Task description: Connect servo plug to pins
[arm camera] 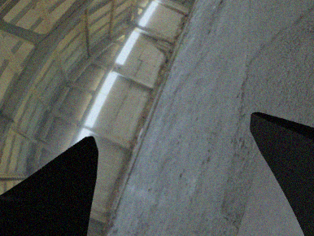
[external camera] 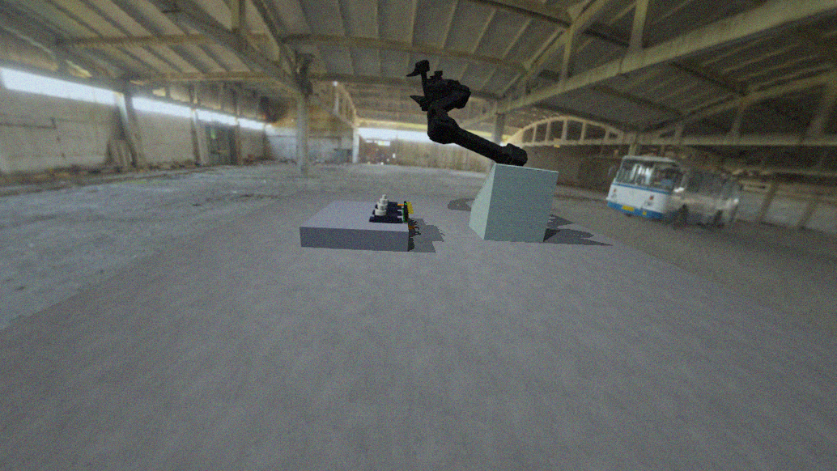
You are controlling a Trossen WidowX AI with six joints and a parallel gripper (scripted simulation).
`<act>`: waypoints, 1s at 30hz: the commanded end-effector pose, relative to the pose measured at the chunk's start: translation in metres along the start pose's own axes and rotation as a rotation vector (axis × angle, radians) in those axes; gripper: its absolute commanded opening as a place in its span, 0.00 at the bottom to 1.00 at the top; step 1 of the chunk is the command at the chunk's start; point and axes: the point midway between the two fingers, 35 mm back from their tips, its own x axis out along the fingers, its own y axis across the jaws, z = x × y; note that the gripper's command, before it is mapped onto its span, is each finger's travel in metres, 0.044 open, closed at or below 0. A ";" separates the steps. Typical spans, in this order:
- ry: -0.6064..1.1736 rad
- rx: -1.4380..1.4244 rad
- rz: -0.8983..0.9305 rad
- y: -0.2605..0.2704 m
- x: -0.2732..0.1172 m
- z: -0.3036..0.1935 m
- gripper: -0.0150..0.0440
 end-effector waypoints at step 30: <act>-0.223 0.039 0.238 0.050 -0.068 0.096 0.45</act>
